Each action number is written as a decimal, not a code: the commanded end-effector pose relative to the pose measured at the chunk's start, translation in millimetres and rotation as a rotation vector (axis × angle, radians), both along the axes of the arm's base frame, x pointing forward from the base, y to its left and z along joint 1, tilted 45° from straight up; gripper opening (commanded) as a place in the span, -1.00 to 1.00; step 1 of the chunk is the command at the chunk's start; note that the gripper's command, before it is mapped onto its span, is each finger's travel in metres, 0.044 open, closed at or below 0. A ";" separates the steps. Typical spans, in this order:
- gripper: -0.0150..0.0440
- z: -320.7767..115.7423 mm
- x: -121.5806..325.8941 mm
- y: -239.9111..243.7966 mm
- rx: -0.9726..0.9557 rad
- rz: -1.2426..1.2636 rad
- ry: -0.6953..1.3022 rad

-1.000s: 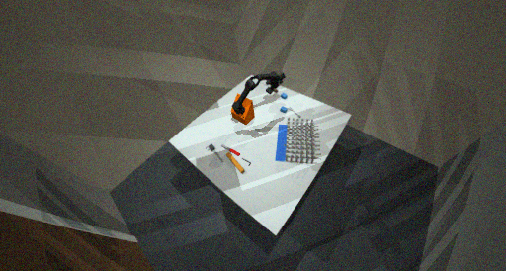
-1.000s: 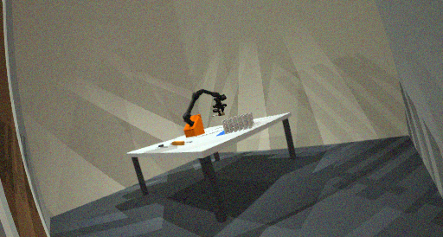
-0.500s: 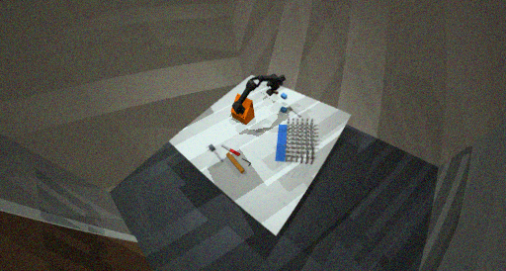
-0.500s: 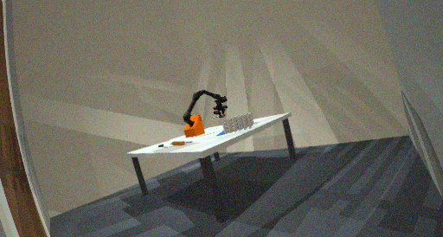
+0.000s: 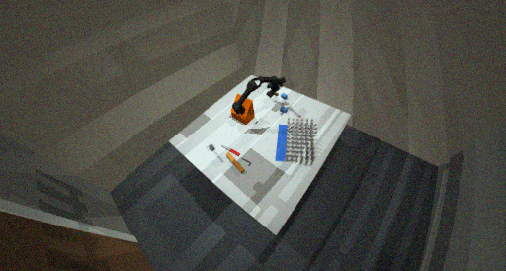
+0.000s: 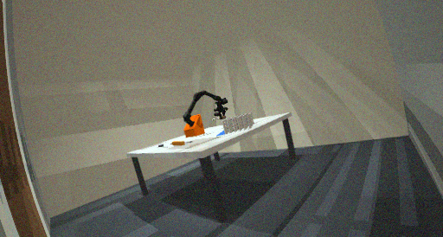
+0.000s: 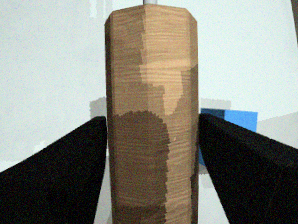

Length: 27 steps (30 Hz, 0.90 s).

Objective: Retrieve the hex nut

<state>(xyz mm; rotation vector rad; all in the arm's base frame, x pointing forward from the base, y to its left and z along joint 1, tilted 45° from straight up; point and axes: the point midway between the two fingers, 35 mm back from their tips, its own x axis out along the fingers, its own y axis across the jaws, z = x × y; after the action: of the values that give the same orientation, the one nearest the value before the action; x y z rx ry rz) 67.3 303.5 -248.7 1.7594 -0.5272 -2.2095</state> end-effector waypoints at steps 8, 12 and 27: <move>-0.49 -12.0 2.9 -10.4 0.002 0.002 -0.001; -0.49 -16.2 3.5 -14.3 0.002 0.002 -0.001; -0.49 -31.0 5.6 -29.5 0.002 0.002 -0.001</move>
<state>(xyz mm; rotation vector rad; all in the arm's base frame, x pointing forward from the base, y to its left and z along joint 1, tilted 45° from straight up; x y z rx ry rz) 71.9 277.0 -276.3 1.7604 -0.5281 -2.2083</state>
